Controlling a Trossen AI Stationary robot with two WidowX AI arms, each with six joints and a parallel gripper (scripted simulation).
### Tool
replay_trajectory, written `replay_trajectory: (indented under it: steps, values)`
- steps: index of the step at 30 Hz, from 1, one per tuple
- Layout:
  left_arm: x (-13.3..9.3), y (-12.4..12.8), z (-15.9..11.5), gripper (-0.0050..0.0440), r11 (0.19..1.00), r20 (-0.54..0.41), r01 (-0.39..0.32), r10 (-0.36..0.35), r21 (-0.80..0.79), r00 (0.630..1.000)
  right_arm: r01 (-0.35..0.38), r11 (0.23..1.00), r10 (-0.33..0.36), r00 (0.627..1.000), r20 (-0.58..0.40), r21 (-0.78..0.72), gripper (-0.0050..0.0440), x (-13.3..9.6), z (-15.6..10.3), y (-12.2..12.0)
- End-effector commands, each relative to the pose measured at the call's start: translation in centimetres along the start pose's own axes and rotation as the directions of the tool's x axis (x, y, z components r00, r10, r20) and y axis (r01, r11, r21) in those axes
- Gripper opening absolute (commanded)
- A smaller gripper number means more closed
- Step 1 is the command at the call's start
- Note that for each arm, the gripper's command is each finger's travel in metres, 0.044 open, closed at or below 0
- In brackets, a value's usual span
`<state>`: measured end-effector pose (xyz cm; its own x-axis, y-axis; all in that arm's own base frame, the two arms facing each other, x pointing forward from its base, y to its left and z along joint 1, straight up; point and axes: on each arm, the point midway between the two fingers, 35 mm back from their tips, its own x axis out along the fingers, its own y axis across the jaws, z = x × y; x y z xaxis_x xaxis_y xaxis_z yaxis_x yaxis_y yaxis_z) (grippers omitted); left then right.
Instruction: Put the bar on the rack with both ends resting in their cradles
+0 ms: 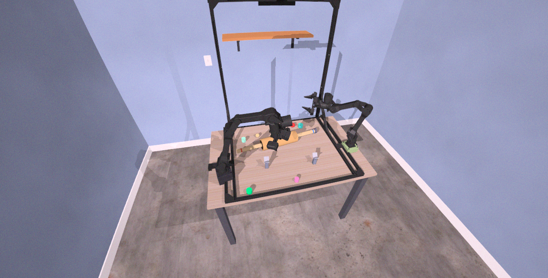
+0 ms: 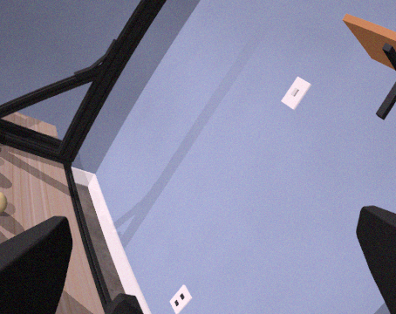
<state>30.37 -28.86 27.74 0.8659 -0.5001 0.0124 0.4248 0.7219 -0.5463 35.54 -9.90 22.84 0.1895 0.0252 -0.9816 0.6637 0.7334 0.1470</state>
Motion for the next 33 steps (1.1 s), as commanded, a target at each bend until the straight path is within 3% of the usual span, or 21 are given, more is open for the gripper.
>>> replay_trajectory:
  steps: [1, 6, 8, 16, 23, 25, 26, 33]
  values:
    - [1.7, 0.9, -1.4, 0.0440, 0.998, -0.093, -0.052, 0.054, 0.029, 0.994, 0.006, 0.999, -0.007, 1.000, -0.022, -0.052, 0.0440, 1.3, -1.6, 1.9]
    - [3.9, 2.5, -3.4, 0.0440, 0.988, -0.241, -0.136, 0.149, 0.073, 0.959, 0.010, 0.989, -0.018, 0.998, -0.052, -0.147, 0.0440, 3.5, -4.6, 4.8]
    - [3.9, 2.5, -3.4, 0.0440, 0.988, -0.241, -0.136, 0.149, 0.073, 0.959, 0.010, 0.989, -0.018, 0.998, -0.052, -0.147, 0.0440, 3.5, -4.6, 4.8]
    - [5.4, 6.1, -6.6, 0.0440, 0.949, -0.472, -0.276, 0.316, 0.153, 0.823, 0.016, 0.956, -0.044, 0.995, -0.090, -0.293, 0.0440, 6.6, -10.2, 8.4]
    - [5.0, 9.0, -8.5, 0.0440, 0.899, -0.621, -0.378, 0.428, 0.220, 0.656, 0.020, 0.917, -0.069, 0.992, -0.110, -0.398, 0.0440, 8.8, -14.7, 10.1]
    - [5.0, 9.0, -8.5, 0.0440, 0.899, -0.621, -0.378, 0.428, 0.220, 0.656, 0.020, 0.917, -0.069, 0.992, -0.110, -0.398, 0.0440, 8.8, -14.7, 10.1]
    - [3.9, 9.8, -9.2, 0.0440, 0.877, -0.661, -0.406, 0.465, 0.255, 0.589, 0.020, 0.911, -0.073, 0.991, -0.112, -0.412, 0.0440, 9.1, -15.4, 10.3]
    - [2.6, 12.1, -10.0, 0.0440, 0.808, -0.764, -0.496, 0.528, 0.317, 0.371, 0.024, 0.851, -0.104, 0.987, -0.124, -0.524, 0.0440, 11.3, -20.8, 11.0]
